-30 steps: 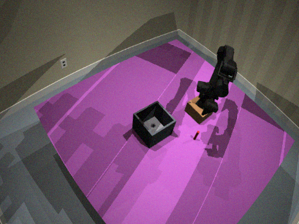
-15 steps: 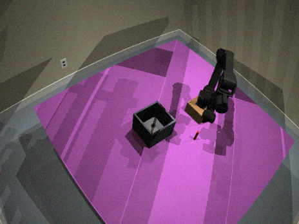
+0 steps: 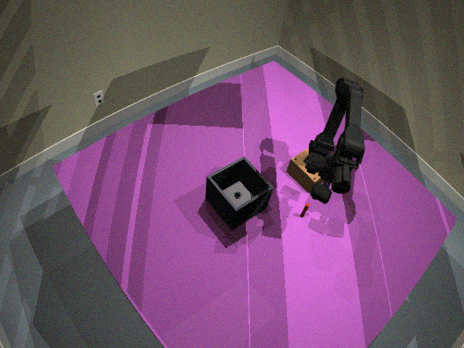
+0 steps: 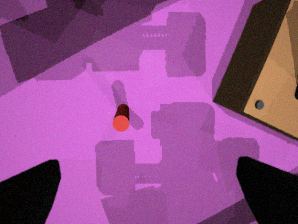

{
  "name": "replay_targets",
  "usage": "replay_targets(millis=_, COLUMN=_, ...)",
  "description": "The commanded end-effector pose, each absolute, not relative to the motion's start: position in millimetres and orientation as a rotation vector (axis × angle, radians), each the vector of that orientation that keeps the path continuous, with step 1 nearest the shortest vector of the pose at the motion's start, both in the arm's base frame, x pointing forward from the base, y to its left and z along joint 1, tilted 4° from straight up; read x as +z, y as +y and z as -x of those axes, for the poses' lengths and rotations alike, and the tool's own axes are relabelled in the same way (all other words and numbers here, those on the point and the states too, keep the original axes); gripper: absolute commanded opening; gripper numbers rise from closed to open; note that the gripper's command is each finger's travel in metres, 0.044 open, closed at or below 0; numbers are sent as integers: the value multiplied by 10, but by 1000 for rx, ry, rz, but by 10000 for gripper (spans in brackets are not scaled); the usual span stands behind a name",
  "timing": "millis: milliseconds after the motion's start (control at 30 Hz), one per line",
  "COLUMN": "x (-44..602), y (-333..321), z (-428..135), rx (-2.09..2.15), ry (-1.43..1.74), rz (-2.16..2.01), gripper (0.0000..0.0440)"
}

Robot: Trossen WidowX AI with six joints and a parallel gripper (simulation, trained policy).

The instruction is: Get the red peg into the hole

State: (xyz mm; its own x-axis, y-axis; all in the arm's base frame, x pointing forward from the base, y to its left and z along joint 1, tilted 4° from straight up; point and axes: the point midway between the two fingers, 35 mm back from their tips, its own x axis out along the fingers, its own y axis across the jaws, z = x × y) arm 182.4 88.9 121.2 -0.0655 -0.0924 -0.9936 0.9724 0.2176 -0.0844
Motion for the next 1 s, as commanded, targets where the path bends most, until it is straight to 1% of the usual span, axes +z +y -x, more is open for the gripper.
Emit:
replay_targets(millis=0, x=1087, y=906, z=-1801, rx=-1156, ry=1311, rz=-930, gripper=437)
replay_targets(millis=533, x=500, y=846, z=-1826, rx=-1184, ry=1286, rz=-897, gripper=439)
replay_targets(millis=733, x=304, y=813, z=-1847, rx=-1187, ry=1261, rz=-910, gripper=426)
replay_targets(millis=967, x=109, y=785, z=-1855, rx=-1192, ry=1239, rz=-925, gripper=402)
